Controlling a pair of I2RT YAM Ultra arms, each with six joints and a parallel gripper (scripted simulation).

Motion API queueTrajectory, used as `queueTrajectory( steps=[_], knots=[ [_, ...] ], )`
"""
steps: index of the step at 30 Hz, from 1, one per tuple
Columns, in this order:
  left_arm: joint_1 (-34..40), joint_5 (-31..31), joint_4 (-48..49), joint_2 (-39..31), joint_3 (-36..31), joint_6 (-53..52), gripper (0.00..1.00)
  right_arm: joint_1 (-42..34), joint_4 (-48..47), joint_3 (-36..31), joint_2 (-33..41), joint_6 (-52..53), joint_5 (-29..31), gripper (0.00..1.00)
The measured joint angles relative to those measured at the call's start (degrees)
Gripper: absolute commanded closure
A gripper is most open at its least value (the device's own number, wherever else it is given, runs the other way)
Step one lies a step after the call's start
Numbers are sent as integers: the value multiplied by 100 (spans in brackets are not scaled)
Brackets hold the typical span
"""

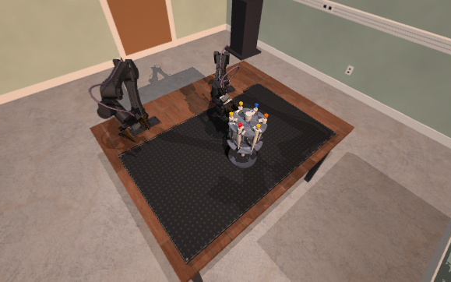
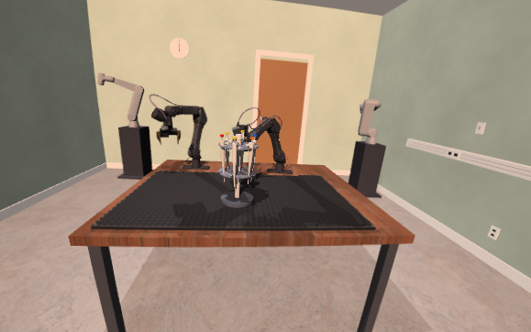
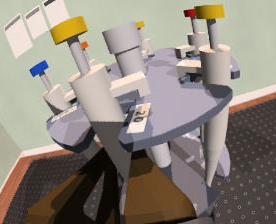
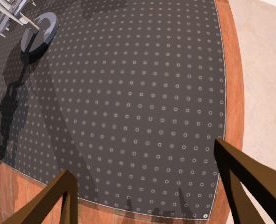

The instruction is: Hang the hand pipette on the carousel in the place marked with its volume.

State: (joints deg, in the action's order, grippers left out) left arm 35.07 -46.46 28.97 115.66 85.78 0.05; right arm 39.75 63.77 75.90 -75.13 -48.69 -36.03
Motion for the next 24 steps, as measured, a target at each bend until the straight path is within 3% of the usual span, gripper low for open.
queueTrajectory(
  steps=[10, 17, 24],
  knots=[
    [4, -35, -11, 11, 22, -2, 88, 0, 0, 0, 0, 0, 0, 0],
    [221, -988, -125, 535, 748, -11, 88, 0, 0, 0, 0, 0, 0, 0],
    [256, -1246, -278, 575, 861, -11, 88, 0, 0, 0, 0, 0, 0, 0]
  ],
)
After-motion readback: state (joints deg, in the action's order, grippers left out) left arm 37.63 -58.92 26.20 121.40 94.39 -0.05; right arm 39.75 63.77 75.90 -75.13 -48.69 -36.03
